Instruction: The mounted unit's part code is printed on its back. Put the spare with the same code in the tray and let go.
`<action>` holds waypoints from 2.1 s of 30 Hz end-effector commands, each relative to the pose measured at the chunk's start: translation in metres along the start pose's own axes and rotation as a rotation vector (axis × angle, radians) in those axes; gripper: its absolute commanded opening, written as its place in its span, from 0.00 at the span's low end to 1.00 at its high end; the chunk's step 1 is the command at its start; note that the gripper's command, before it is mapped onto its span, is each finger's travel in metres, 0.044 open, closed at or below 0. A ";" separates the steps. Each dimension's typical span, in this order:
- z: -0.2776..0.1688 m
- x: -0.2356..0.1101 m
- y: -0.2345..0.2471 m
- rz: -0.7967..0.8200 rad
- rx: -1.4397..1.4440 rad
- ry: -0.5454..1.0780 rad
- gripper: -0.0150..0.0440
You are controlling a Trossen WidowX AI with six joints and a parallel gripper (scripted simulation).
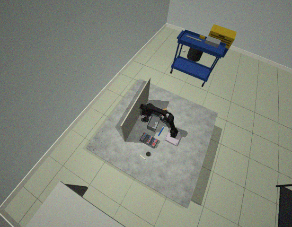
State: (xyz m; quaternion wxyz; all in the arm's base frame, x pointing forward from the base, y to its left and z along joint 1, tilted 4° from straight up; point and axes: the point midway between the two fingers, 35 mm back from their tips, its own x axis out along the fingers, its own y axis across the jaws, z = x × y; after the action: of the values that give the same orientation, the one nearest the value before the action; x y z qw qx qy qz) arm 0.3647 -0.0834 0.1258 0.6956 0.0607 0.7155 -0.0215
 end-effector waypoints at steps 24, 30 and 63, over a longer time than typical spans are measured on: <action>-0.048 0.001 0.180 0.000 -1.557 -0.015 1.00; -0.048 0.001 0.180 0.000 -1.557 -0.015 1.00; -0.041 0.068 0.181 0.000 -1.557 -0.016 0.76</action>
State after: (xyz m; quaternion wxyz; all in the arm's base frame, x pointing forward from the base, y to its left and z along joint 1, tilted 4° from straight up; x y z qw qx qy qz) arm 0.3442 0.1040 0.0747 0.5424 -0.4474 0.5194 0.4857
